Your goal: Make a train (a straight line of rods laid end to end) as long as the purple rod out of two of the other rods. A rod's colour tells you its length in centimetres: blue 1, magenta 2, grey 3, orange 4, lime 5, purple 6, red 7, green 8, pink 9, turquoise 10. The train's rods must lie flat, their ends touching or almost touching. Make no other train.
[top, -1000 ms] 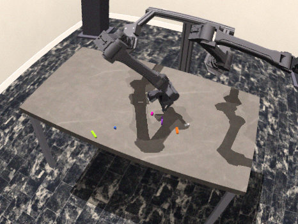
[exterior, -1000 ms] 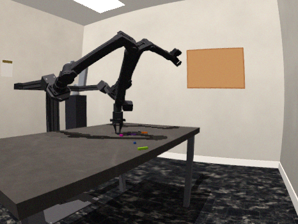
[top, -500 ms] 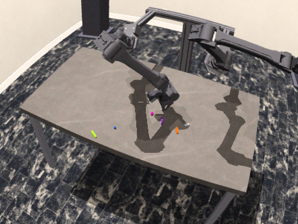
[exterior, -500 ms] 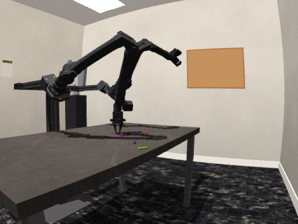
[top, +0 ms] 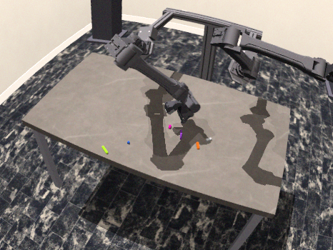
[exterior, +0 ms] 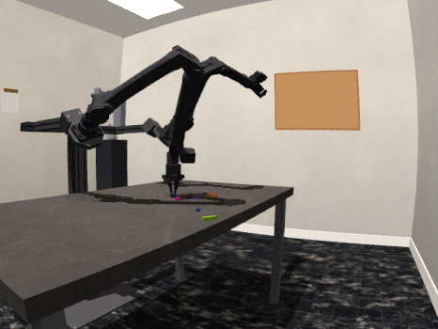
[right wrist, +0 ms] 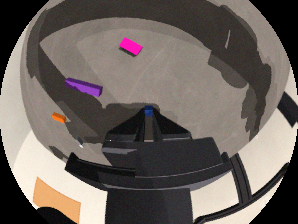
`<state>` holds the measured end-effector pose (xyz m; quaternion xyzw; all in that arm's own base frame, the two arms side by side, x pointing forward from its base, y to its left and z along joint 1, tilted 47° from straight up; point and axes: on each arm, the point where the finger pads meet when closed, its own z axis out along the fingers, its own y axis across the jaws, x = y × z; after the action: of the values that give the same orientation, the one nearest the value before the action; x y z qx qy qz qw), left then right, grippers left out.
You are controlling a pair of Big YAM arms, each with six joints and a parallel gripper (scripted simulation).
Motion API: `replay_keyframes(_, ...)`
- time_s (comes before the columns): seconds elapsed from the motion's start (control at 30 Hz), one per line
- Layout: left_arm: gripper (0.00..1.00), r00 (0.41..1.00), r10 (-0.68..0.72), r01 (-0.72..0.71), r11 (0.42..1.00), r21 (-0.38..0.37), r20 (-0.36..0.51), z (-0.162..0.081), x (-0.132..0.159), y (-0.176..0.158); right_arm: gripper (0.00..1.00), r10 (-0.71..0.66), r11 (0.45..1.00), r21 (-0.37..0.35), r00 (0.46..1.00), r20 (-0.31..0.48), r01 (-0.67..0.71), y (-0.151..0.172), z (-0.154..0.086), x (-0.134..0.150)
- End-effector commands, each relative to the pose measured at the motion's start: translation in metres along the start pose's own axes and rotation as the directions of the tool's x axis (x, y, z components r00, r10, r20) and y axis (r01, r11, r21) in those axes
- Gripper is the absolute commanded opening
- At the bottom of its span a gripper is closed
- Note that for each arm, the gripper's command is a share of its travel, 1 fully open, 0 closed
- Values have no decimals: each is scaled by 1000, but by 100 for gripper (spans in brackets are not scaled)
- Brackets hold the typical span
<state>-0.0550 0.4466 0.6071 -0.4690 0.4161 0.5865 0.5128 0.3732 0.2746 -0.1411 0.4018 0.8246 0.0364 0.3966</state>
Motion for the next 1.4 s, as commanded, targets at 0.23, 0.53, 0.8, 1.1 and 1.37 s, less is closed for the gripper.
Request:
replay_keyframes(0.23, 100, 1000, -6, 6, 1000, -5, 23, -6, -8, 4, 4, -4, 1000, 3, 1000, 1, 4, 0, 5, -1)
replay_keyframes(0.53, 100, 1000, -6, 6, 1000, -5, 23, -6, -8, 4, 4, -4, 1000, 3, 1000, 1, 4, 0, 5, -1)
replay_keyframes(0.8, 100, 1000, -6, 6, 1000, -5, 23, -6, -8, 4, 4, -8, 1000, -8, 1000, -5, 8, 5, -6, 1)
replay_keyframes(1.1, 100, 1000, -6, 6, 1000, -5, 23, -6, -8, 4, 4, -4, 1000, -17, 1000, -7, 4, 4, -47, 3)
replay_keyframes(1.37, 100, 1000, -6, 6, 1000, -5, 23, -6, -8, 4, 4, 8, 1000, -28, 1000, -11, -8, 12, -102, 4)
